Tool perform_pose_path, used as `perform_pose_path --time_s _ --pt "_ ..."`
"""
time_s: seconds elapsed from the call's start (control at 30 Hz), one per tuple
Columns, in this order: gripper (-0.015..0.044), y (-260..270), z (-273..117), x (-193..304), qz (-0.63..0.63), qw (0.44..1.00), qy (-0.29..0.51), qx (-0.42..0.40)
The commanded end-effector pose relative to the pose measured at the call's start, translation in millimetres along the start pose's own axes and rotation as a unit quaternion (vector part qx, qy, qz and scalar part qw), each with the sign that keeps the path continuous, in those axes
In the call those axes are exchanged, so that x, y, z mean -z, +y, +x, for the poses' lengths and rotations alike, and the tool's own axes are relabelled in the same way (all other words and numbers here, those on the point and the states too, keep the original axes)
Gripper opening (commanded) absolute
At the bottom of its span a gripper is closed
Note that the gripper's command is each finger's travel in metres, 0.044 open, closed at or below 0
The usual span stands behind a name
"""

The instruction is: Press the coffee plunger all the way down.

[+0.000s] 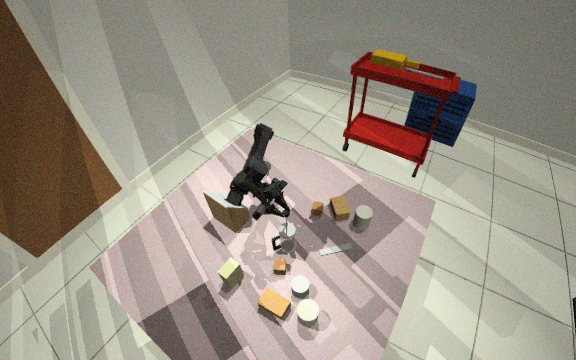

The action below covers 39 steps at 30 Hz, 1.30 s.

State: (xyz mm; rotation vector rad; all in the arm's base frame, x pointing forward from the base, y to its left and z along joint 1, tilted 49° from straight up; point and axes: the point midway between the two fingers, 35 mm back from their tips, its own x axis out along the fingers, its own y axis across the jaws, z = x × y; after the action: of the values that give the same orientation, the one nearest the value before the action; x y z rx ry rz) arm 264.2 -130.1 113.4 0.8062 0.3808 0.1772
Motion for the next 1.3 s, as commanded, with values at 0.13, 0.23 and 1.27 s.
perform_pose_path --time_s 0.13,0.23,1.27 --pt "0.0119 -5 12 17 0.006 1.0 0.01 0.005" --pt "0.0119 -7 15 21 0.006 1.0 0.011 0.006" --pt "0.0119 -12 47 62 0.007 1.0 0.009 0.005"
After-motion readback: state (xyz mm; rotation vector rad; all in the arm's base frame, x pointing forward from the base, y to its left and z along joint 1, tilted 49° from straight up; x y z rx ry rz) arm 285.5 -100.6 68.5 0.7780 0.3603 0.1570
